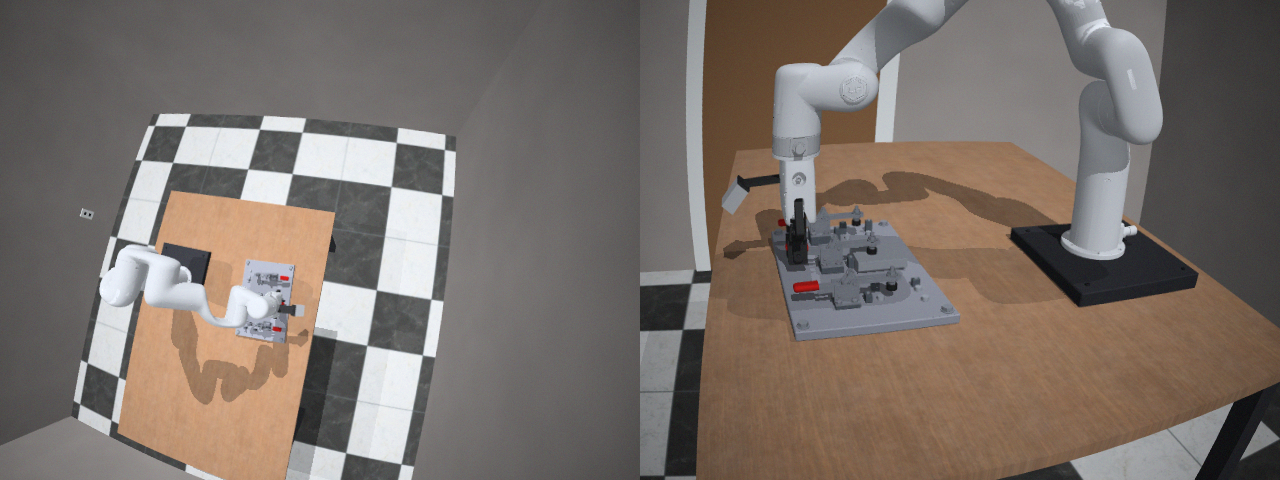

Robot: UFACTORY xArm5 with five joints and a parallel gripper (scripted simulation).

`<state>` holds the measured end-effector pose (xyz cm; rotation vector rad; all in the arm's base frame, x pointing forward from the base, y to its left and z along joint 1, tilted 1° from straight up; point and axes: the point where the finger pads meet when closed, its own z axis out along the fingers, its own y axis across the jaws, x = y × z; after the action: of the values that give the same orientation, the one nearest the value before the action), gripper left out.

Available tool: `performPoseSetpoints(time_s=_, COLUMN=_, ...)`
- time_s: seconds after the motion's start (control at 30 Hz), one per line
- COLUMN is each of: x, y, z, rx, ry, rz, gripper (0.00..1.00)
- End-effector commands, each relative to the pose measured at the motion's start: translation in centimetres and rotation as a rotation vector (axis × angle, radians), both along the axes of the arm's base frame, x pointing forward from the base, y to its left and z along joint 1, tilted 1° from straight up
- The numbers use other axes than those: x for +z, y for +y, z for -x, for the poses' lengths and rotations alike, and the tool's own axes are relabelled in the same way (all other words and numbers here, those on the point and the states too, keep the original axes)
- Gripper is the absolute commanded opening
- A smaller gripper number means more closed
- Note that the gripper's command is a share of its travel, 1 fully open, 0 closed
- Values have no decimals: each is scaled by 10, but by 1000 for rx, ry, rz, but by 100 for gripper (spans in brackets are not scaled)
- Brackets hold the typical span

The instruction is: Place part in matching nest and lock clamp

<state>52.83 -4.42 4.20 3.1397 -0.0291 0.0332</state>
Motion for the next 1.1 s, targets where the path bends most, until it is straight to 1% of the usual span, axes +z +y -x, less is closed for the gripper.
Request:
performPoseSetpoints(time_s=0.0, x=1, y=0, z=-1, rx=0, ry=-2, rz=0, gripper=0)
performPoseSetpoints(time_s=1.07, x=-2, y=0, z=-2, rx=0, ry=-2, rz=0, gripper=0)
